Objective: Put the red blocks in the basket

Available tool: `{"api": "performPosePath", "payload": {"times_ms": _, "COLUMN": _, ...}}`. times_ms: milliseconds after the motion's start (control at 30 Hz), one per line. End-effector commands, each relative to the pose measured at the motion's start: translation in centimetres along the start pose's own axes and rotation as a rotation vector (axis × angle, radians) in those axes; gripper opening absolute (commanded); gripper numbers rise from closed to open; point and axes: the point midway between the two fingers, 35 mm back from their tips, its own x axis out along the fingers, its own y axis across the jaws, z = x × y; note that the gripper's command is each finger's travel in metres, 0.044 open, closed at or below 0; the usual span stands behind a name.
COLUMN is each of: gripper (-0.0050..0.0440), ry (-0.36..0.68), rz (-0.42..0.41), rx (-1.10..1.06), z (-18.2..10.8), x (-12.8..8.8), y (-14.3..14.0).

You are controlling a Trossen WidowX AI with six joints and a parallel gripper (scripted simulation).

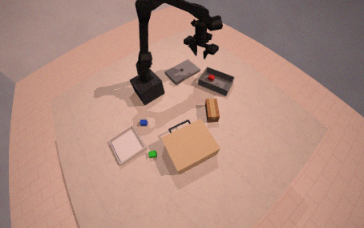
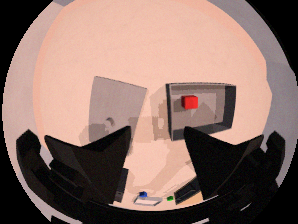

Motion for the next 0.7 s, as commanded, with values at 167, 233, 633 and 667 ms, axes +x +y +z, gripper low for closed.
{"api": "performPosePath", "payload": {"times_ms": 167, "gripper": 0.0266, "ry": 0.007, "rz": 0.005, "rx": -0.125, "z": 0.5, "x": 0.3, "y": -8.0}}
{"api": "performPosePath", "payload": {"times_ms": 233, "gripper": 0.0266, "ry": 0.007, "rz": 0.005, "rx": -0.125, "z": 0.5, "x": 0.3, "y": -8.0}}
{"api": "performPosePath", "payload": {"times_ms": 633, "gripper": 0.0266, "ry": 0.007, "rz": 0.005, "rx": -0.125, "z": 0.5, "x": 2.3, "y": -8.0}}
{"api": "performPosePath", "payload": {"times_ms": 667, "gripper": 0.0266, "ry": 0.007, "rz": 0.005, "rx": -0.125, "z": 0.5, "x": 3.0, "y": -8.0}}
